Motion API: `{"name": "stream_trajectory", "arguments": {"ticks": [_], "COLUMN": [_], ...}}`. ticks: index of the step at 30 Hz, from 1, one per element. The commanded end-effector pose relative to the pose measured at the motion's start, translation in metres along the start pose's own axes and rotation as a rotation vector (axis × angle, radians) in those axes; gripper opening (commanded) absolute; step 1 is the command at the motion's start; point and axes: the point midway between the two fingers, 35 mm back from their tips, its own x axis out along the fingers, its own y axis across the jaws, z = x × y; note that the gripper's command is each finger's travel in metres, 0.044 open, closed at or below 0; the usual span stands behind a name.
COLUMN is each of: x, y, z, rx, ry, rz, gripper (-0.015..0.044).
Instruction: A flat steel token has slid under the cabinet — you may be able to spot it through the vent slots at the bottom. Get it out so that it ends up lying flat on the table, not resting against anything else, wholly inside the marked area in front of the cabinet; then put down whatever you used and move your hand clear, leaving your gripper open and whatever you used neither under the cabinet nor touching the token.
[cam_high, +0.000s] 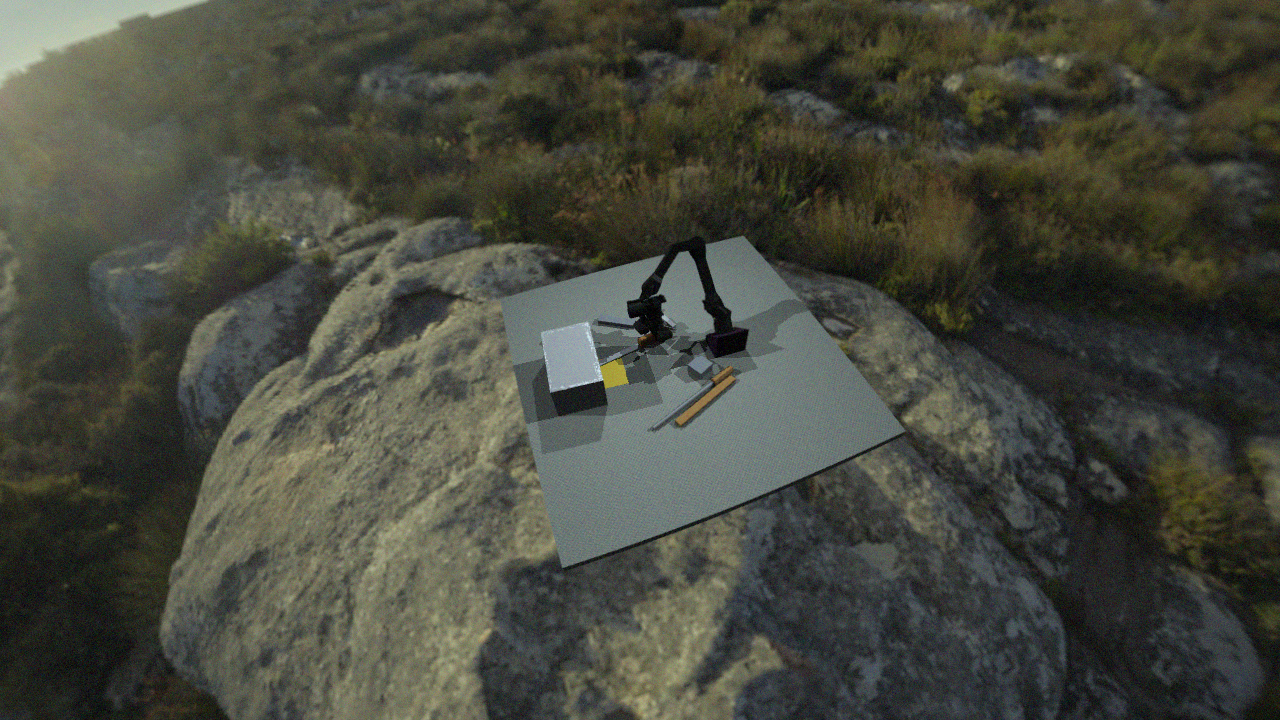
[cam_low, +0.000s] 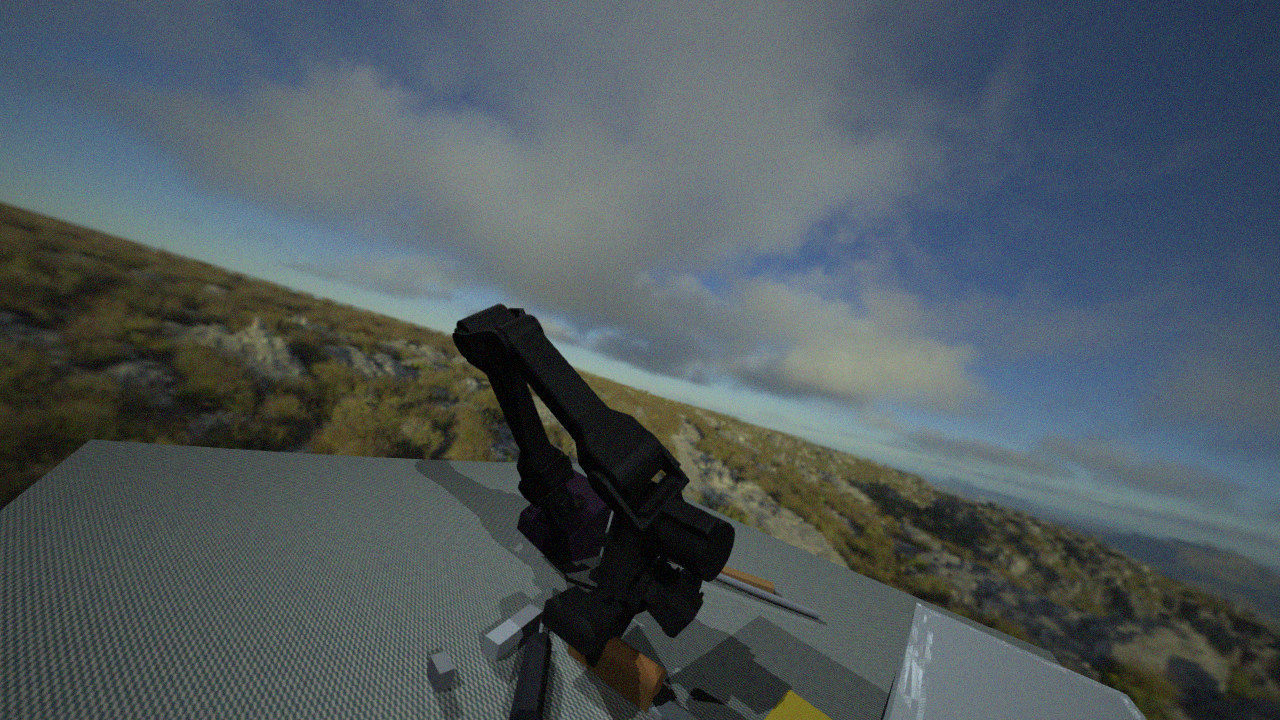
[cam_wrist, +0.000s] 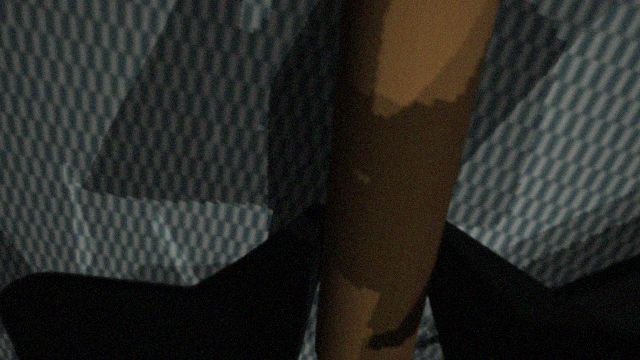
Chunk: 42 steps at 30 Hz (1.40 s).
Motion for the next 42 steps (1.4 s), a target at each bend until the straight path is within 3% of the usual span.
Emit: {"name": "stream_trajectory", "arguments": {"ticks": [1, 42], "x": [0.0, -0.001], "y": [-0.001, -0.002], "z": [0.008, 0.056], "rx": [0.007, 0.01], "ry": [-0.001, -0.004], "rz": [-0.003, -0.003], "gripper": [0.0, 0.0]}}
